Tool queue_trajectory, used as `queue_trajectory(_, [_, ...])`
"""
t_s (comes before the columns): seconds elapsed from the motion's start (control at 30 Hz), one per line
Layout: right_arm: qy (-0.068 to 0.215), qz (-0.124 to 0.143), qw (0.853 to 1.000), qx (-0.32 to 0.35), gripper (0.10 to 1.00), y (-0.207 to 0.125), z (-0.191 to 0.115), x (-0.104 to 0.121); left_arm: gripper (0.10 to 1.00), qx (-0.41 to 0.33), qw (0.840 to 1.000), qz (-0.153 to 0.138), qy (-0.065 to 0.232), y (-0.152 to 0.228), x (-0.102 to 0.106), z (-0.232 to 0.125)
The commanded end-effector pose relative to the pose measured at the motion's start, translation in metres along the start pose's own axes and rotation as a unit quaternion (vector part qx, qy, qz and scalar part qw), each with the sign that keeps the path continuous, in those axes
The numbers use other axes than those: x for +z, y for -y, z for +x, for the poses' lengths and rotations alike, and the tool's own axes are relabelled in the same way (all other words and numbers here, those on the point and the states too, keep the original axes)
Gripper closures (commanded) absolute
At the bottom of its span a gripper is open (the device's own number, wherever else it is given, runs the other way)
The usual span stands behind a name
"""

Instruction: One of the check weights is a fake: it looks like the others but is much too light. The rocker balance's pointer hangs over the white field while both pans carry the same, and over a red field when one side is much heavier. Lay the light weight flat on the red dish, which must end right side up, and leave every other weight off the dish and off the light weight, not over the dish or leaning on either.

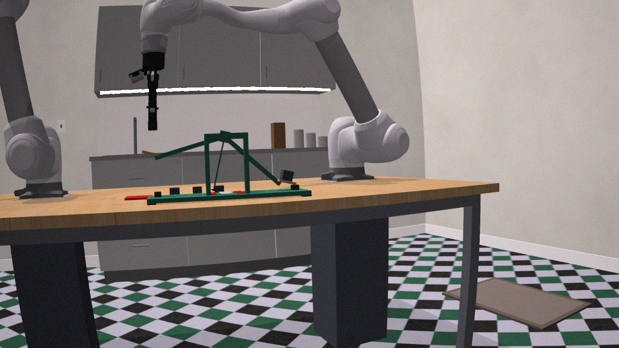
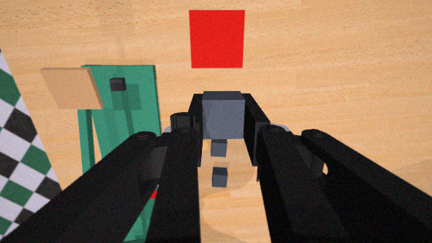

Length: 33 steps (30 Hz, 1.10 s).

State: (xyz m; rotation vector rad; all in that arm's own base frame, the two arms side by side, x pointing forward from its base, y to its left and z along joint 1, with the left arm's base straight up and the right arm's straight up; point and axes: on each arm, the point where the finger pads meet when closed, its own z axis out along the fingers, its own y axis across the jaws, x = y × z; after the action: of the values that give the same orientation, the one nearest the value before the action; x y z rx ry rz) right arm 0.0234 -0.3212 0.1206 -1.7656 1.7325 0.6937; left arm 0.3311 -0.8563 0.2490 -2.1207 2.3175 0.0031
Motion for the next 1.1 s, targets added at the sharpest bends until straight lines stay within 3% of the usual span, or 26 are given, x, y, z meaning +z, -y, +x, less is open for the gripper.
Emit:
queue_trajectory(0.0, [-0.001,0.0,1.0,0.0,0.098,0.0,0.0,-0.001,0.855,0.0,1.0,0.001,-0.001,0.007,-0.002,0.0])
queue_trajectory(0.17, [-0.001,0.0,1.0,0.0,0.098,0.0,0.0,-0.001,0.855,0.0,1.0,0.001,-0.001,0.025,-0.002,0.0])
queue_trajectory(0.63, [-0.001,0.0,1.0,0.0,0.098,0.0,0.0,-0.001,0.855,0.0,1.0,0.001,-0.001,0.154,-0.002,0.0])
queue_trajectory(1.07, [-0.001,0.0,1.0,0.0,0.098,0.0,0.0,-0.001,0.855,0.0,1.0,0.001,-0.001,0.17,-0.002,0.0])
